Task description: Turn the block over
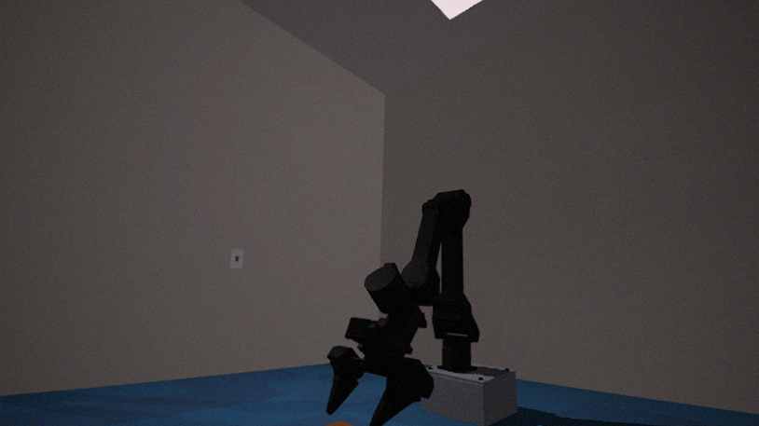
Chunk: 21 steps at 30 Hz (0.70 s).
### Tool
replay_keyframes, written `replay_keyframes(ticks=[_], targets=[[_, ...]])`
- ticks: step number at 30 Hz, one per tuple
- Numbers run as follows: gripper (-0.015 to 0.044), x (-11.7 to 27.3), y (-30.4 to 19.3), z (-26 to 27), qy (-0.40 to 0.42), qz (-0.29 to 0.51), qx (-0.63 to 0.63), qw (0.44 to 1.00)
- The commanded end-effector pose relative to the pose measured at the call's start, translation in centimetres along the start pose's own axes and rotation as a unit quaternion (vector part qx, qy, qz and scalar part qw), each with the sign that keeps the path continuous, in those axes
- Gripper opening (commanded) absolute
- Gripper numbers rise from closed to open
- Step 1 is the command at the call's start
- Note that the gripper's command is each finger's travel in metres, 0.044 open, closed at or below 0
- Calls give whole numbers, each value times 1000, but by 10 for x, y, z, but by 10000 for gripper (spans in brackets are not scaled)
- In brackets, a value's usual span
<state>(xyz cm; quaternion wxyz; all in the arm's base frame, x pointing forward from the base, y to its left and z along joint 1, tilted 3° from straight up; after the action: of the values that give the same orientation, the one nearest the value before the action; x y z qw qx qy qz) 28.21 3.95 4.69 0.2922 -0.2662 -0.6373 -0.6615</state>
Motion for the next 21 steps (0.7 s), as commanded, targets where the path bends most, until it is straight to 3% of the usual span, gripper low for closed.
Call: replay_keyframes(ticks=[1, 11, 21], targets=[[440, 34, 19, 0, 4, 39, -7, 999], [440, 34, 20, 0, 4, 42, -7, 999], [440, 21, 66, 3, -4, 209, -1, 978]])
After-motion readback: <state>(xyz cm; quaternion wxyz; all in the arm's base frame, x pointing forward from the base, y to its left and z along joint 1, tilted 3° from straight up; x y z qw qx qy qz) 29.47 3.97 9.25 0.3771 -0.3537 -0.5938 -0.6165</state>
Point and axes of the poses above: the point midway between the two fingers, 35 mm back from their tips, its own x axis back along the fingers, its own z axis across the jaws, y = z × x, the point moved 5 cm from there along x, back along the fingers, and after that the axes turned 2 degrees about -x, right-handed, at the moved point
